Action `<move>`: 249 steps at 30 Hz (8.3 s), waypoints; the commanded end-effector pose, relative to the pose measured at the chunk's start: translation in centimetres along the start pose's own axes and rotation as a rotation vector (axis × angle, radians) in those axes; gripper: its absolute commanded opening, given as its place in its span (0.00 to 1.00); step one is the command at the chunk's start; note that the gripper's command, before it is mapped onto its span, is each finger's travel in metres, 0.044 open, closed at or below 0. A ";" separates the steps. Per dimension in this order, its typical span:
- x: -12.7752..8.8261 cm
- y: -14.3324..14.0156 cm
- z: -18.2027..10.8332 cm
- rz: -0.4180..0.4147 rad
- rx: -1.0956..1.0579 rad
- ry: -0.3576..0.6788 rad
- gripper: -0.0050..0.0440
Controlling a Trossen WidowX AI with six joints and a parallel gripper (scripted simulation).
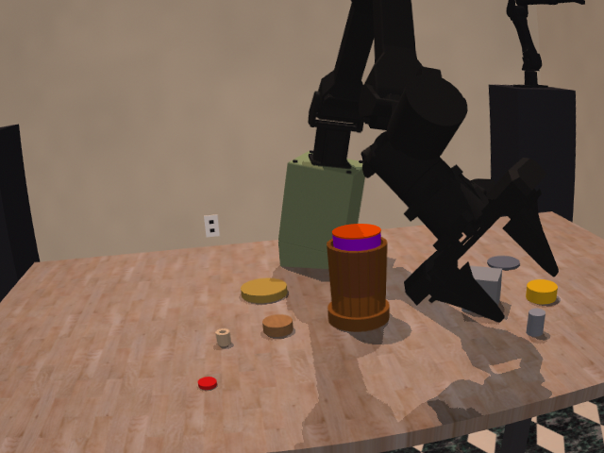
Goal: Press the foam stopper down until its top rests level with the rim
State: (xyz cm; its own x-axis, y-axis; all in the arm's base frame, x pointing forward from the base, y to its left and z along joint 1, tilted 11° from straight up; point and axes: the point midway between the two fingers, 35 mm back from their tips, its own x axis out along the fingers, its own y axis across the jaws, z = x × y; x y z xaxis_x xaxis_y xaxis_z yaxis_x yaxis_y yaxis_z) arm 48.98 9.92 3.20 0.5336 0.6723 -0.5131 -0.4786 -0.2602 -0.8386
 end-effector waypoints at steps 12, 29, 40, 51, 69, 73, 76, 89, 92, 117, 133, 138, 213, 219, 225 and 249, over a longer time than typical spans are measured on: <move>-0.4 -1.2 0.0 -0.020 -0.019 0.008 0.92; -6.6 2.4 1.0 0.165 0.666 0.190 0.33; -11.8 5.8 3.1 0.264 1.222 0.411 0.10; -16.7 9.1 6.0 0.302 1.686 0.670 0.10; -21.6 12.4 9.5 0.256 2.140 1.006 0.10; -20.7 13.4 9.4 0.256 2.140 1.006 0.10; -19.8 14.4 9.3 0.256 2.140 1.006 0.10; -19.2 15.1 9.1 0.256 2.140 1.005 0.10; -18.8 15.4 9.0 0.256 2.140 1.005 0.10; -18.6 15.7 9.1 0.258 2.141 1.006 0.10; -18.6 15.9 9.2 0.258 2.141 1.006 0.10; -18.6 16.0 9.2 0.258 2.141 1.006 0.10; -18.2 16.6 9.3 0.257 2.141 1.006 0.10; -18.2 16.7 9.3 0.257 2.141 1.006 0.10; -18.2 16.7 9.3 0.257 2.141 1.005 0.10; -18.1 16.7 9.3 0.257 2.141 1.006 0.10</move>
State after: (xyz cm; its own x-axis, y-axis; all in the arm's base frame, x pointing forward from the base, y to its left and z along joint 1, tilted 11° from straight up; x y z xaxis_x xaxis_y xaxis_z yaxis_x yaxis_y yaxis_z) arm 24.89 -0.20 0.20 0.0957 0.1781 -0.9794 0.0181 0.9834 0.1806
